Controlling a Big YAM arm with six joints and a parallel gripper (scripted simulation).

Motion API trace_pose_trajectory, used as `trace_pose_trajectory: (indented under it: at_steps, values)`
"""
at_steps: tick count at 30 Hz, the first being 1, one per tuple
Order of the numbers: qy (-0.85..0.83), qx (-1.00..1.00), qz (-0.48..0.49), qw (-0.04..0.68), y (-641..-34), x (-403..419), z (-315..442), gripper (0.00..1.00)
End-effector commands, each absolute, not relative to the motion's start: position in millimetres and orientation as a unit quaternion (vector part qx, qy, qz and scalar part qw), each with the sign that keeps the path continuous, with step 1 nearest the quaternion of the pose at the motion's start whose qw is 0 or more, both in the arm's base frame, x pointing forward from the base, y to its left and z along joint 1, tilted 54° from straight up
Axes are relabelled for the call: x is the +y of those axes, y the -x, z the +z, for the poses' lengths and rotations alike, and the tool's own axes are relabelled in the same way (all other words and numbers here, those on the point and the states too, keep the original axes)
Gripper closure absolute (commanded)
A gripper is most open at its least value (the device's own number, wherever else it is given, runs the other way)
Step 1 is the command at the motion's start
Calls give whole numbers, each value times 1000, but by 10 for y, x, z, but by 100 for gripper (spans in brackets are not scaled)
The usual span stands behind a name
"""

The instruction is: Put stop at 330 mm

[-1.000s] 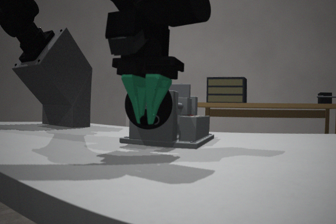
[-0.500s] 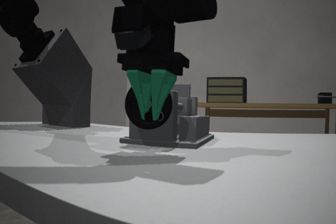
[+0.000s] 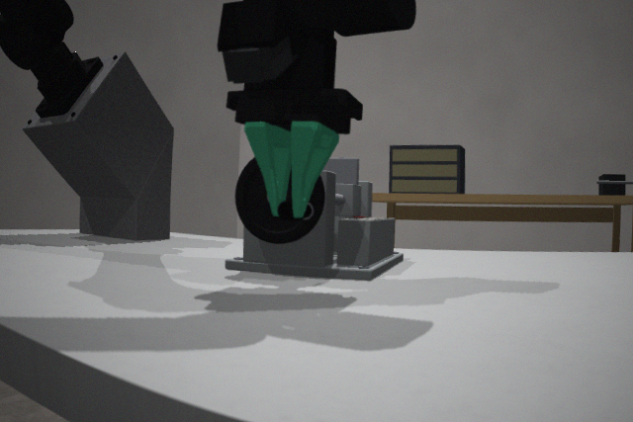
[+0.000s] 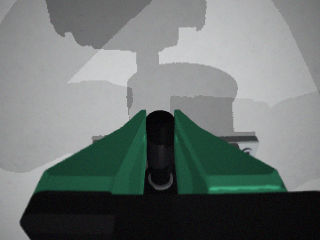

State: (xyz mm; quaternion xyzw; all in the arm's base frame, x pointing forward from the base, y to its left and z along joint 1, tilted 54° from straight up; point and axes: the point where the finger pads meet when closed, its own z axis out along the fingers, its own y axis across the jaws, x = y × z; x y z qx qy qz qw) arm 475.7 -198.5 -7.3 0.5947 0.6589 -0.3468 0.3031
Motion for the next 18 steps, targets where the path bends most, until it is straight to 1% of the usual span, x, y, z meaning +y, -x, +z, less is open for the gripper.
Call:
trace_pose_trajectory:
  at_steps: [1,12,18]
  values:
    - [-590,666,-315,330,-5086,-1708,43,94]
    - [-591,665,-313,332,-5057,-1615,214,94]
    - [-590,666,-315,330,-5052,-1602,141,94]
